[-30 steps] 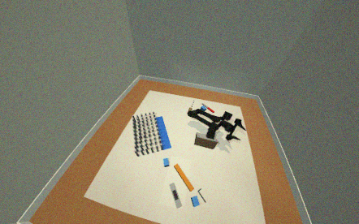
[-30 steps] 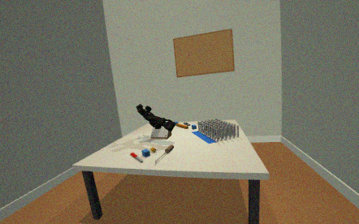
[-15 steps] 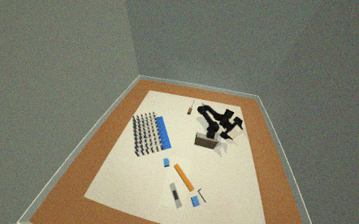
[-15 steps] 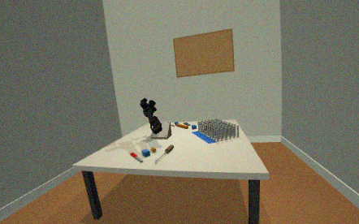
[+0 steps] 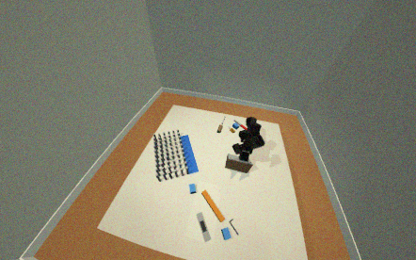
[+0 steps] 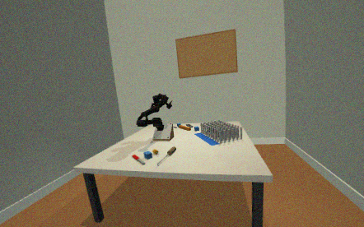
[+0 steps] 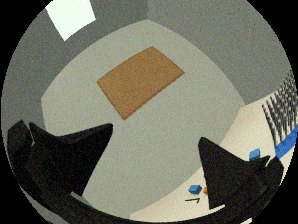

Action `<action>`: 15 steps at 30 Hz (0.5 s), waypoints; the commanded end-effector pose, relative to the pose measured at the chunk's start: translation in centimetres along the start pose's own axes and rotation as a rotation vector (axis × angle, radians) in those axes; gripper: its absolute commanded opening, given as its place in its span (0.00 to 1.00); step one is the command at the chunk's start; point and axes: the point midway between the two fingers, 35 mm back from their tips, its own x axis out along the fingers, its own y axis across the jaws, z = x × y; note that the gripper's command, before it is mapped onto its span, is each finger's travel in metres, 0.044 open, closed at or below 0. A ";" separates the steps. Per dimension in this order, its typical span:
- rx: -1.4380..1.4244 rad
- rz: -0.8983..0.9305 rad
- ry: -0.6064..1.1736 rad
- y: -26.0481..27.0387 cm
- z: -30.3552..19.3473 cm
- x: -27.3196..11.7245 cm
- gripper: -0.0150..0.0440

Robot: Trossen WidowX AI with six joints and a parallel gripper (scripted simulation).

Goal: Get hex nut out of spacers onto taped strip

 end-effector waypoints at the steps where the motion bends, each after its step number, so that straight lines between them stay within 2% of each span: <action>1: -0.089 -0.164 -0.084 -4.3 3.7 2.1 1.00; 8: -0.218 -0.467 -0.155 -13.6 9.1 3.2 1.00; 15: -0.303 -0.765 -0.144 -23.8 12.6 1.1 1.00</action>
